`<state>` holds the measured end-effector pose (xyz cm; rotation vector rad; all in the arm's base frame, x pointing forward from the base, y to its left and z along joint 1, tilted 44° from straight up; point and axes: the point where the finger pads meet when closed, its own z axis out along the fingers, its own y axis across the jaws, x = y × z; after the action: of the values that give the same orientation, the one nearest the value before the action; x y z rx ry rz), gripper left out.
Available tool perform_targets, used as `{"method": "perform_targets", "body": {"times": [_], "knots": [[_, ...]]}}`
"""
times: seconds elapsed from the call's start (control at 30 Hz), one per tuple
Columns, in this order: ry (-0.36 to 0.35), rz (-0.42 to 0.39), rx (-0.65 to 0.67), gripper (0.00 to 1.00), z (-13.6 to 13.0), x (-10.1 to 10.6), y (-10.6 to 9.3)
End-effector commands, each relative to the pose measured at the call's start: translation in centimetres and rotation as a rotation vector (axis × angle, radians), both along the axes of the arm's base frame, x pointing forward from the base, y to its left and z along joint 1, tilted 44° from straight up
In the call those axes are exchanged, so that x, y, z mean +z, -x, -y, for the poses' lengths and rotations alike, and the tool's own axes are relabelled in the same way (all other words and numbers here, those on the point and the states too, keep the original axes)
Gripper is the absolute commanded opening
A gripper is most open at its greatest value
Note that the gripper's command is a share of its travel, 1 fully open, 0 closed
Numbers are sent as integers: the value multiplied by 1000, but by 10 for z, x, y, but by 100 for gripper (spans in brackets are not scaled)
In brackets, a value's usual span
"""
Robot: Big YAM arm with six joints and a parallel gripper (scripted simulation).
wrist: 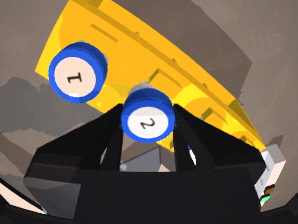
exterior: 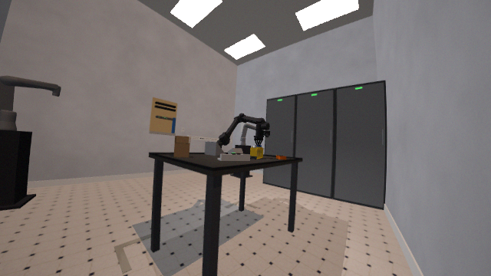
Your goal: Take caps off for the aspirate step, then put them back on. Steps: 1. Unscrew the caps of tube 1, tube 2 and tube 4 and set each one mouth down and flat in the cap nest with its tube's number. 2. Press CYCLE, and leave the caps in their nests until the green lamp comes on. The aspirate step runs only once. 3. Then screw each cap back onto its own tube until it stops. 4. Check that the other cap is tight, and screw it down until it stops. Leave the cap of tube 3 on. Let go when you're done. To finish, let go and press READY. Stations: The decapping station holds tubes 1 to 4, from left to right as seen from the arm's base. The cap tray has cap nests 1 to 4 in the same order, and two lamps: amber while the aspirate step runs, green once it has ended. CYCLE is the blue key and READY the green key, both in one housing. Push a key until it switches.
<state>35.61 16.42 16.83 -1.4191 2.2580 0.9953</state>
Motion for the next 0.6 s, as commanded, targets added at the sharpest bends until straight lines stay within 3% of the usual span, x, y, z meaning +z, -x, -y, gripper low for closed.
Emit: {"method": "perform_targets", "body": {"times": [0.0,0.17,0.27,0.33,0.57], "knots": [[-5,27,16,0,-2,8,-5],[-5,27,16,0,-2,8,-5],[14,-101,-83,0,-8,7,1],[14,-101,-83,0,-8,7,1],[57,-341,-334,0,-8,7,2]]}}
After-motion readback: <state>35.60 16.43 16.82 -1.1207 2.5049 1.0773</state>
